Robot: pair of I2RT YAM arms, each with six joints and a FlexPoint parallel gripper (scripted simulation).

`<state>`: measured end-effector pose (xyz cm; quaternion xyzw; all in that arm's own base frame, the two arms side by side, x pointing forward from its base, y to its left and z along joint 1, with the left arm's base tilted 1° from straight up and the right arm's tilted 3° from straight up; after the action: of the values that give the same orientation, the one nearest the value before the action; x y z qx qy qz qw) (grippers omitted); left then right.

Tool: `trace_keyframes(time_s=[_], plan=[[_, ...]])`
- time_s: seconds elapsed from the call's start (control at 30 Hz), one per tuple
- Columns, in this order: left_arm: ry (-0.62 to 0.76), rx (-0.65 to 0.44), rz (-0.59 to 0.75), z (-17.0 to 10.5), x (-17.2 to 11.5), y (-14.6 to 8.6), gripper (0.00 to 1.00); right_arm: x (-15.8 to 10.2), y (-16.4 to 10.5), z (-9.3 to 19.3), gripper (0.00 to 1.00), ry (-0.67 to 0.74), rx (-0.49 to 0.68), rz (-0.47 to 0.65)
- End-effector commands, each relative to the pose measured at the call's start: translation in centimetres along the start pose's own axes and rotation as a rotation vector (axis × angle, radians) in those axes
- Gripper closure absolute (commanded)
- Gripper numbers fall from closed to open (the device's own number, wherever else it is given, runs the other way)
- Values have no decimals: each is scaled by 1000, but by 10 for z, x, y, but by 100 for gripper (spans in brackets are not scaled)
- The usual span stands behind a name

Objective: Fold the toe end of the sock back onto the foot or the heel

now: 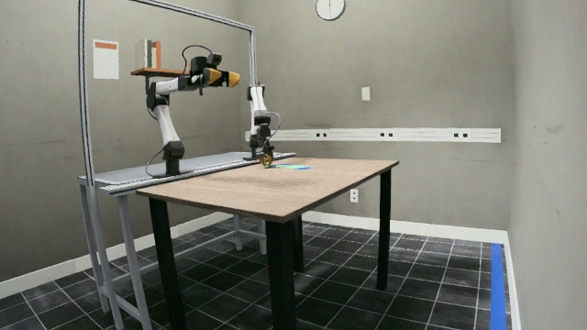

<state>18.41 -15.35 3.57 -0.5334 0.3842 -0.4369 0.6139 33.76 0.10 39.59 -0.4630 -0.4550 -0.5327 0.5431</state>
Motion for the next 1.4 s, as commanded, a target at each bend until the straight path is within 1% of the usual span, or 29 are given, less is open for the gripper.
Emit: trace_keyframes(time_s=[0.0,0.1,0.6,0.67,0.7,0.73,0.77,0.8,1.03,1.13,1.17,1.23,1.27,1.37], plan=[[-16,56,57,8,-13,19,83,6,-2,0,0,-1,-1,-15],[-15,56,57,7,-13,19,84,6,-2,0,0,-1,-1,-15],[-15,56,57,7,-13,19,94,6,-2,0,0,-1,-1,-15],[-15,56,57,7,-13,19,94,6,-2,0,0,-1,-1,-15],[-17,60,49,8,-11,17,94,6,-2,0,0,-1,-1,-18],[-38,134,55,13,-11,22,95,6,-2,0,0,-1,-2,-15],[-41,134,55,14,-11,22,95,6,-2,0,0,-1,-2,-15],[-22,92,59,10,-12,22,95,6,-2,0,0,-1,-2,-15],[-26,85,66,9,-15,23,95,6,-2,0,0,-1,-2,-15],[-20,65,104,6,-22,13,95,6,-2,0,0,-1,-2,-15],[-26,84,67,10,-15,14,95,6,-2,0,0,-1,-2,-15],[-26,84,67,10,-15,14,95,6,-2,0,0,-1,-2,-15],[-27,94,48,16,-6,-6,95,6,-2,0,0,-1,-1,-18],[-33,98,25,18,-4,-19,95,6,-2,0,0,-1,-2,-15]])
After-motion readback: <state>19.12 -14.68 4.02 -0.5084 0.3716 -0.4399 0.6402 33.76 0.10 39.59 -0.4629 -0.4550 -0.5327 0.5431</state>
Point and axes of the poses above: on each arm, the point where the finger pads meet when closed, its own y axis out along the fingers, its own z axis across the jaws, x = y × z, the point moved 4 cm from there along -y, back along the fingers, and after that the axes turned 9 degrees about y, right-handed, at the moved point
